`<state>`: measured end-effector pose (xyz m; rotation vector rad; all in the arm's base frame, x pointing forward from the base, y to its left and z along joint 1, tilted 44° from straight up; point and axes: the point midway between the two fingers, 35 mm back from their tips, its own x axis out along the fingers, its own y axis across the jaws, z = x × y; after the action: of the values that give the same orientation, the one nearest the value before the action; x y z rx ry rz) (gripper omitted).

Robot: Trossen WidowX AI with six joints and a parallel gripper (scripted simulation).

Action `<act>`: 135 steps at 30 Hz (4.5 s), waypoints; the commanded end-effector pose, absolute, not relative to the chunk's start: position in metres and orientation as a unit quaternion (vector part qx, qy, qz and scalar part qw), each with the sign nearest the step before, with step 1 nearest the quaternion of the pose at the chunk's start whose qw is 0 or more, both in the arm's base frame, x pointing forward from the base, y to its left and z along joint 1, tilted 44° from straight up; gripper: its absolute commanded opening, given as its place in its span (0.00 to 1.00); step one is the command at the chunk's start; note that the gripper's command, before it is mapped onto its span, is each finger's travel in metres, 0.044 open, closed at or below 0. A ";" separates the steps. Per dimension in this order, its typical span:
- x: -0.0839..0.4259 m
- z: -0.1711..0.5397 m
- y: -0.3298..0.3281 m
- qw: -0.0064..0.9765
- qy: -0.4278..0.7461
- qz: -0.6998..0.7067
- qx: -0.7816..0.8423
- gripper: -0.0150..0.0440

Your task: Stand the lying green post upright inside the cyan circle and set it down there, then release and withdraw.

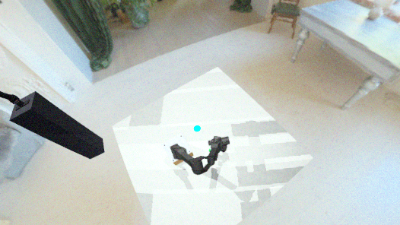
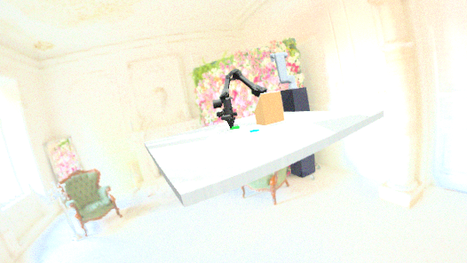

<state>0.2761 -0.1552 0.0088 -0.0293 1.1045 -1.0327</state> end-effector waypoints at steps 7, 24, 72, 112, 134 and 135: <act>0.277 0.010 -0.152 0.728 0.503 -0.466 -0.013 0.29; 0.280 0.045 -0.114 0.728 0.505 -0.463 -0.009 0.29; 0.285 0.048 -0.011 0.711 0.609 -0.306 -0.172 0.29; 0.272 -0.020 0.078 0.586 0.685 -0.037 -0.431 0.29; 0.250 -0.057 0.117 0.466 0.679 0.106 -0.558 0.29; 0.248 -0.059 0.118 0.460 0.677 0.112 -0.563 0.29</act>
<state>0.2519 0.1119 -0.0539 -1.3346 1.6628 0.2209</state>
